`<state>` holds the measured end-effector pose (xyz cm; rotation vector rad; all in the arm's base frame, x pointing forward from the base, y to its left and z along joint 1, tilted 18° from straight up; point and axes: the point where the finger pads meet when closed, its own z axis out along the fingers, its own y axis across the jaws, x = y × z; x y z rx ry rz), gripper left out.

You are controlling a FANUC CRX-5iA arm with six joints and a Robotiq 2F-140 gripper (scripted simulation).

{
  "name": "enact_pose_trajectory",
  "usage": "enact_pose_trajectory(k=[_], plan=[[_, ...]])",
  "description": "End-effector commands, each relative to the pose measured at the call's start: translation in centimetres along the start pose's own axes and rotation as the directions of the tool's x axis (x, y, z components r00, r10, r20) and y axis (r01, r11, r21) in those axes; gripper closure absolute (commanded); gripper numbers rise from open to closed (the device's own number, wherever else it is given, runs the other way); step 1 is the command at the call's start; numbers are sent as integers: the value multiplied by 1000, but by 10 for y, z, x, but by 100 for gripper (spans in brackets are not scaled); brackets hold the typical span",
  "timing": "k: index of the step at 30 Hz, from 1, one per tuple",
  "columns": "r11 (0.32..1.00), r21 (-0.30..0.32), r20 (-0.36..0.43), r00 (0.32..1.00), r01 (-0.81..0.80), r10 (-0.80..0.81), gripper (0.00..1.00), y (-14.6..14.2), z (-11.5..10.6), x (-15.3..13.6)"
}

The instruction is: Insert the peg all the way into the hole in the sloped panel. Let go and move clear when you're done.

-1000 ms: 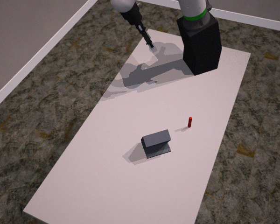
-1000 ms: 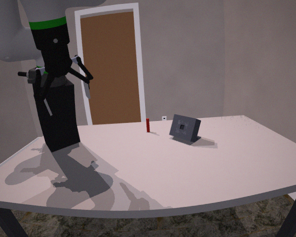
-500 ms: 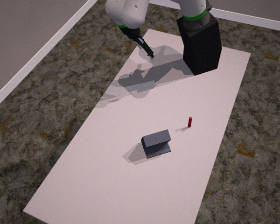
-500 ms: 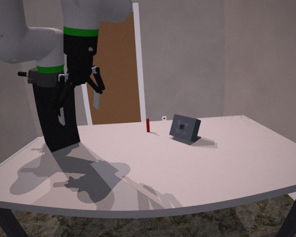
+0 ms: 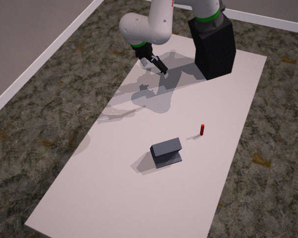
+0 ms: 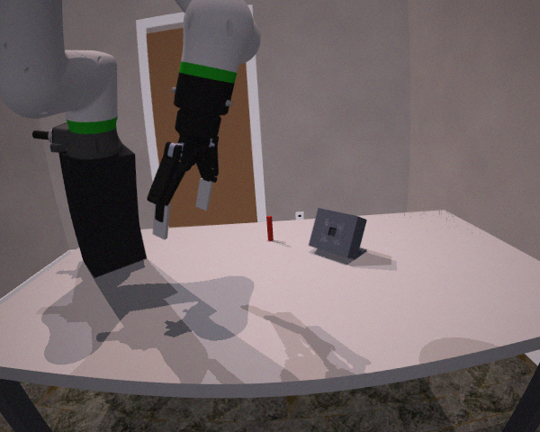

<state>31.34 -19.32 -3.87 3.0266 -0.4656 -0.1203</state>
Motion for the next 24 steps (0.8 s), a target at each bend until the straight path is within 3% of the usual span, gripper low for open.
enact_pose_trajectory(k=[1, 7, 17, 19, 21, 24], plan=[[996, -49, -20, 997, 79, -80, 0, -17, 4, 21], [982, -90, -41, 985, 165, -169, 0, -41, 7, 40], [908, -180, -88, 914, 378, -397, 0, -118, 15, 80], [887, -195, -96, 892, 419, -442, 0, -136, 17, 86], [887, -195, -96, 892, 419, -442, 0, -136, 17, 86], [850, -217, -108, 854, 479, -509, 0, -165, 20, 92]])
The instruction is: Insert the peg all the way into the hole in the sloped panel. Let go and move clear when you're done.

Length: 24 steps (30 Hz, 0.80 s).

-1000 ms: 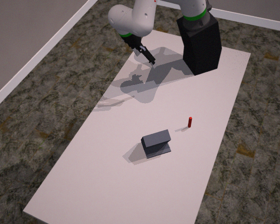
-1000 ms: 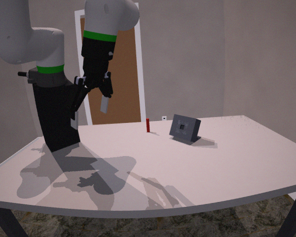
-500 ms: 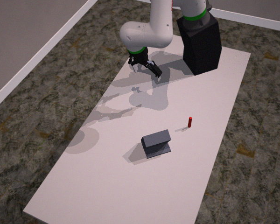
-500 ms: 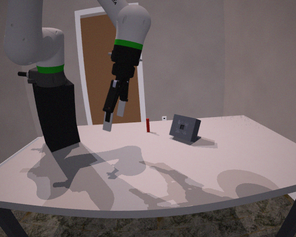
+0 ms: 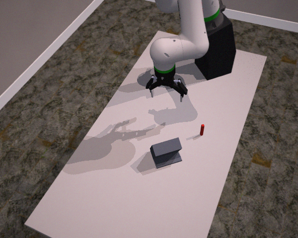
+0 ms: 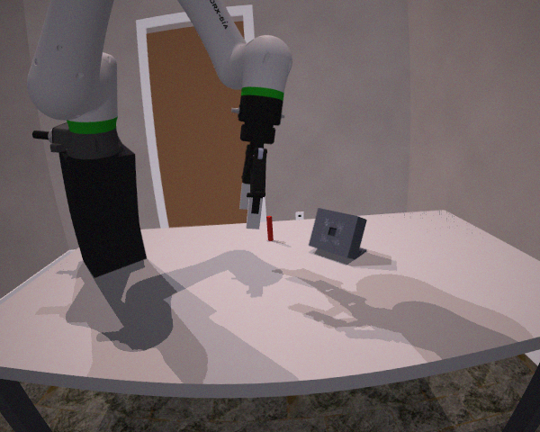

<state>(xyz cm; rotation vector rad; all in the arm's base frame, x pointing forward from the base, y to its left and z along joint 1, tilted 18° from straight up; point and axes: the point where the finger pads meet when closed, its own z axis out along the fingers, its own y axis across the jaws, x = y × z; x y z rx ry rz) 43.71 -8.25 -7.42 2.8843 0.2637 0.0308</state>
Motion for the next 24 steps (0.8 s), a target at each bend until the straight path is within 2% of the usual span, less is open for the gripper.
enact_pose_trajectory(k=[1, 11, 12, 14, 19, 24], plan=[[997, -22, -28, 997, 72, -73, 0, -24, 1, 20], [948, -68, -112, 942, 312, -318, 0, -123, 1, 68], [939, -72, -119, 932, 336, -342, 0, -134, 1, 71], [939, -72, -119, 932, 336, -342, 0, -134, 1, 71], [890, -91, -155, 877, 446, -455, 0, -191, 1, 82], [882, -93, -160, 868, 461, -471, 0, -199, 1, 83]])
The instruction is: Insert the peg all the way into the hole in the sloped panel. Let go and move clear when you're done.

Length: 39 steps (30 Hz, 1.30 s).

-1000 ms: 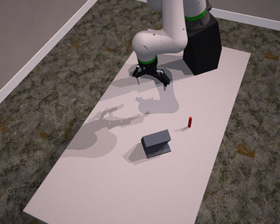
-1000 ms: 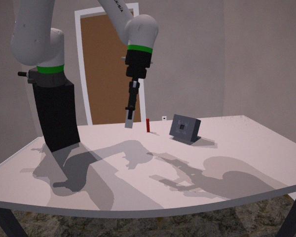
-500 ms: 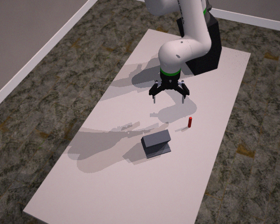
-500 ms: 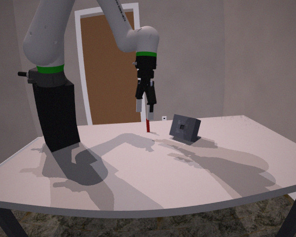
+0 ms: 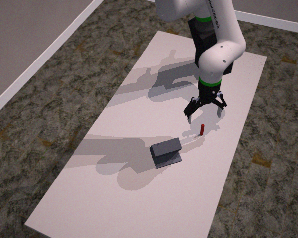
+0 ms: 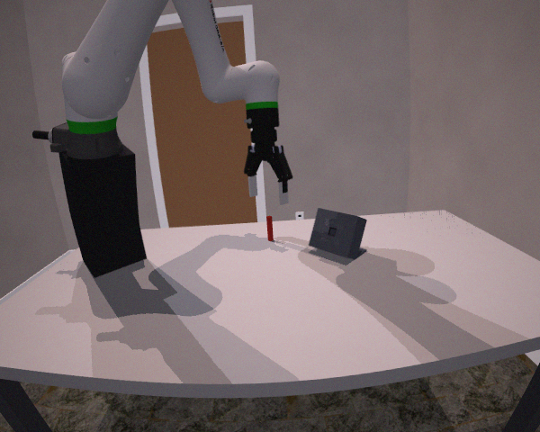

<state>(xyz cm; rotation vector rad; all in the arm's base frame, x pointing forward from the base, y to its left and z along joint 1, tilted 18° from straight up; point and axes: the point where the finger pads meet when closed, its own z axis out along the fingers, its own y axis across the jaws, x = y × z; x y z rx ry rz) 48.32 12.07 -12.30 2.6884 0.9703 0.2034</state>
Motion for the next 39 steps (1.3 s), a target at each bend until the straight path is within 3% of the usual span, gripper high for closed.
enact_pose_trajectory(k=[1, 39], plan=[[1000, -2, -1, 1000, 2, -2, 0, -1, 2, 1], [1000, -2, -1, 1000, 2, -2, 0, 0, 58, 1]])
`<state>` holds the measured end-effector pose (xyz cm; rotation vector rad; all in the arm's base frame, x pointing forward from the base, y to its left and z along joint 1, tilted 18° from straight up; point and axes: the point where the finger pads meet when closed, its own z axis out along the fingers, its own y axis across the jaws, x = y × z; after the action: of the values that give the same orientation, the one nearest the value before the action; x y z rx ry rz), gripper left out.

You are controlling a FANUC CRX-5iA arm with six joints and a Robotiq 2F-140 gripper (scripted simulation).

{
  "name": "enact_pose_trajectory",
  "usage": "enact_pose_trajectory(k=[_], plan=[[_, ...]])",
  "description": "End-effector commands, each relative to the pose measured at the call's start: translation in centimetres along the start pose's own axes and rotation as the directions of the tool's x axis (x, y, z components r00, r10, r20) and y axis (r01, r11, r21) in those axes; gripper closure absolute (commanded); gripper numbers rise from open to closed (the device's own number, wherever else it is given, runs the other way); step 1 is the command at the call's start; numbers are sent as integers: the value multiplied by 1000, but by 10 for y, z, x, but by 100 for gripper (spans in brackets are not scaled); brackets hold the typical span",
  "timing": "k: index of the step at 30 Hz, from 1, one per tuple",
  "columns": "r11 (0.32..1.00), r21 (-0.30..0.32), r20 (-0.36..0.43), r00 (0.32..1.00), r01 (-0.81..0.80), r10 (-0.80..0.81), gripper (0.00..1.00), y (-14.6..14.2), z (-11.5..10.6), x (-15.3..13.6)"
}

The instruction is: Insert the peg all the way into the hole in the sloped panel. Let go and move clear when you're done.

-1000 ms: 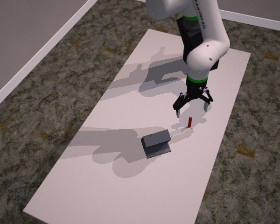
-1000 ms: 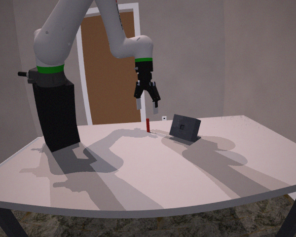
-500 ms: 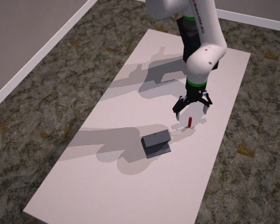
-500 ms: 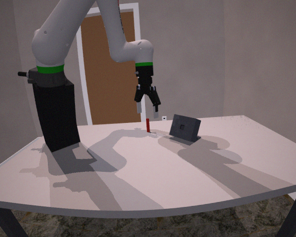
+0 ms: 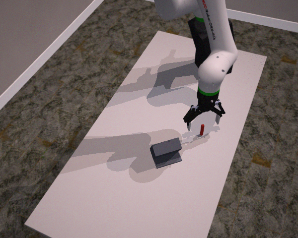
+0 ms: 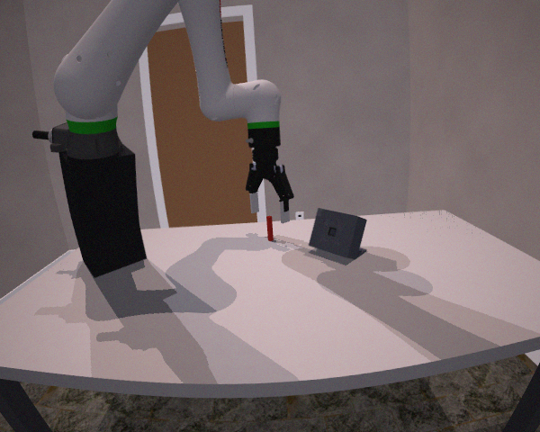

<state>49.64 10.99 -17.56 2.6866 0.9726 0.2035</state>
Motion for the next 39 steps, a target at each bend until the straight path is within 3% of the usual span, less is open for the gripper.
enact_pose_trajectory(k=[1, 12, 39], plan=[[1000, -1, -1, 1000, 0, 0, 0, 0, 3, 0], [1000, -1, -1, 1000, 0, 0, 0, 0, 13, 0], [1000, 0, -1, 1000, 0, 0, 41, 0, 12, 0]])
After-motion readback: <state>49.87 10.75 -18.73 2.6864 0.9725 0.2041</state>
